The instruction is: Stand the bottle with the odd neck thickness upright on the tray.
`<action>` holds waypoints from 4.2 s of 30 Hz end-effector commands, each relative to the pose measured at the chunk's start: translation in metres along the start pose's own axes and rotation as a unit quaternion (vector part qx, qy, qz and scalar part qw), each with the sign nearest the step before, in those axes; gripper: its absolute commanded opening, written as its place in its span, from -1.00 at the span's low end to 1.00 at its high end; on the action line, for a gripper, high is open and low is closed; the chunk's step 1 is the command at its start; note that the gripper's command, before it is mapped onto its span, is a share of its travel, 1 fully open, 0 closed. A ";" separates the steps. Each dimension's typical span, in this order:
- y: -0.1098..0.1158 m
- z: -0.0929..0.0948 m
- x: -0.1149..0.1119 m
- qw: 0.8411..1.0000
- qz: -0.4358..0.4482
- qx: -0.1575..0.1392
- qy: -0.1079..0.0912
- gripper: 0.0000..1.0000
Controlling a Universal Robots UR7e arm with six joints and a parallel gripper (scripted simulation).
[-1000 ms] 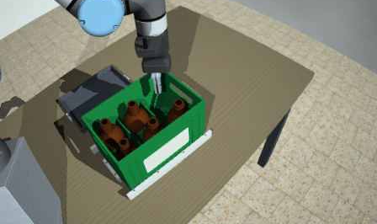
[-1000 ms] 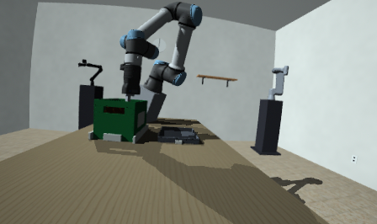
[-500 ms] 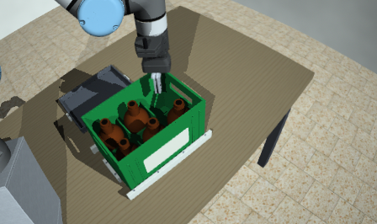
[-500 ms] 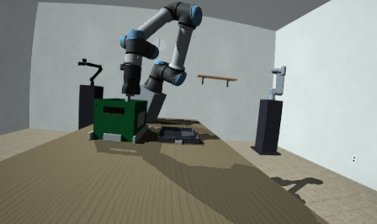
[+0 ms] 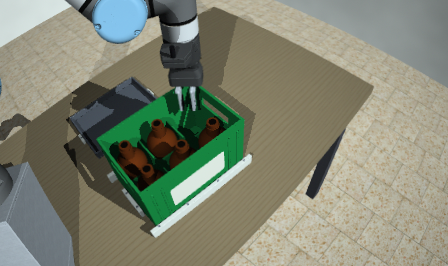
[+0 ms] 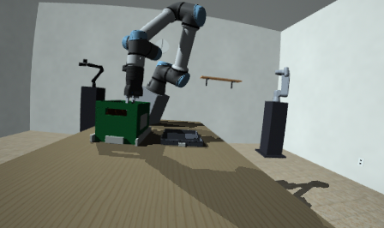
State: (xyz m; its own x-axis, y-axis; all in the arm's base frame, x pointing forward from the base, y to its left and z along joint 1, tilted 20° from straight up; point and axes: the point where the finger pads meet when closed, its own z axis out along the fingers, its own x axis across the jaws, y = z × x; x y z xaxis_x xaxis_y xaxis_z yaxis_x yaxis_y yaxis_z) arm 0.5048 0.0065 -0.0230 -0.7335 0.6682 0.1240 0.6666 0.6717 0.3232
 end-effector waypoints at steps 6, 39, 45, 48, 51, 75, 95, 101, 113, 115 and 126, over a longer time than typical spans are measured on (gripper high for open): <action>0.000 0.000 0.000 1.000 0.000 0.000 -0.001 1.00; 0.000 -0.012 0.000 1.000 0.000 0.000 -0.001 1.00; 0.000 -0.022 0.000 1.000 0.000 0.000 -0.001 1.00; 0.000 -0.031 0.000 1.000 0.000 0.000 -0.001 1.00; 0.000 -0.041 0.000 1.000 0.000 0.000 -0.001 1.00; 0.000 -0.083 0.000 1.000 0.000 0.000 -0.001 1.00; 0.000 -0.083 0.000 1.000 0.000 0.000 -0.001 -1.00; 0.000 -0.083 0.000 1.000 0.000 0.000 -0.001 -1.00; -0.001 -0.083 0.000 1.000 0.000 0.000 -0.001 -1.00; -0.005 -0.084 0.000 1.000 0.000 0.000 -0.001 -1.00; -0.105 -0.090 0.019 1.000 0.000 0.004 -0.002 -1.00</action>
State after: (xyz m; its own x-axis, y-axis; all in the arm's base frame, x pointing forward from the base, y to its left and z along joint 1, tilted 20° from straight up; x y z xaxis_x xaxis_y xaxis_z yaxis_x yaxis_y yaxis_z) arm 0.4379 -0.0605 0.0358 -0.7308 0.6710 0.1249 0.6710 0.6726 0.3121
